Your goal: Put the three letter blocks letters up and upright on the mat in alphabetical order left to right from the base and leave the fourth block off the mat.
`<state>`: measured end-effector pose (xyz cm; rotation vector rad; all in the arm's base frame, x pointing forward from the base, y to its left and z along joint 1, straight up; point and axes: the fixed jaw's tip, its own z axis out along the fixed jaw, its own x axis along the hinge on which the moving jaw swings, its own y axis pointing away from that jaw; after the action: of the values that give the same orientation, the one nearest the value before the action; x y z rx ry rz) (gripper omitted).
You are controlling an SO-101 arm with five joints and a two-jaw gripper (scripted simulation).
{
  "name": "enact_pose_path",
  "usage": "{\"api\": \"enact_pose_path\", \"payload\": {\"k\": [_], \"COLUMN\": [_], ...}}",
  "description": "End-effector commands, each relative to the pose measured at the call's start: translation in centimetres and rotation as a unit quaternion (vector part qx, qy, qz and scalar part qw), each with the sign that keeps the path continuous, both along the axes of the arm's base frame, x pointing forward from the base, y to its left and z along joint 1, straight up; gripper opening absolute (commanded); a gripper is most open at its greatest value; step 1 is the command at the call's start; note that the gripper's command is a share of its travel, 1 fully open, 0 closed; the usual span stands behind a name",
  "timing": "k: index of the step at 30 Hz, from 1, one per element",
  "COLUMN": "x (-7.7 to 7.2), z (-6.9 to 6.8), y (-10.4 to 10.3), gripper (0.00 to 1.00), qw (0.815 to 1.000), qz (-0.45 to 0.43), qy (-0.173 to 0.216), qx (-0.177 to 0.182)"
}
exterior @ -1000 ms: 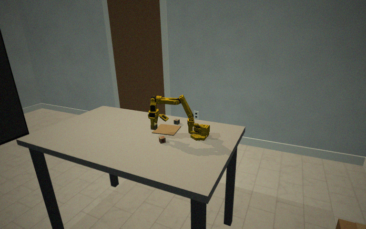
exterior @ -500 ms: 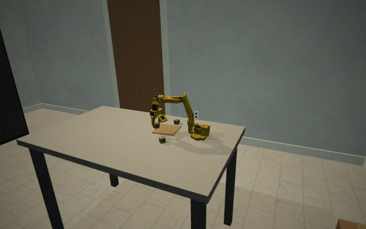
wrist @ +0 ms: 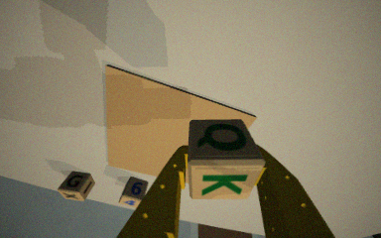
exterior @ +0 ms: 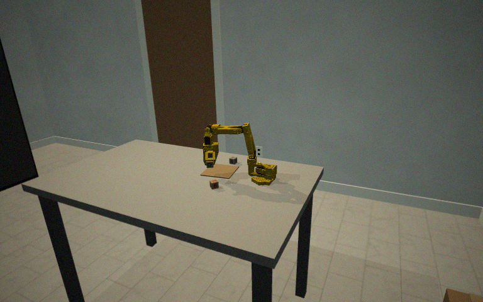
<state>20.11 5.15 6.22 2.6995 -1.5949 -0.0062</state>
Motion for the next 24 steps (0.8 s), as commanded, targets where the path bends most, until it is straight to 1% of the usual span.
{"api": "enact_pose_path", "payload": {"k": [1,6,10,12,19,24], "x": [0.91,0.63,0.47,0.47,0.31,0.28], "z": [2.21,2.10,2.03,2.03,1.95,1.94], "y": [-0.20,-0.60,-0.83,-0.83,-1.05,-1.09], "gripper": [0.00,0.00,0.00,0.00,0.00,0.00], "qw": [0.994,0.984,0.975,0.975,0.963,0.961], "qz": [-0.083,-0.165,-0.214,-0.214,-0.260,-0.269], "qy": [-0.066,-0.064,-0.062,-0.062,-0.060,-0.060], "qx": [0.022,0.025,0.027,0.027,0.028,0.029]}}
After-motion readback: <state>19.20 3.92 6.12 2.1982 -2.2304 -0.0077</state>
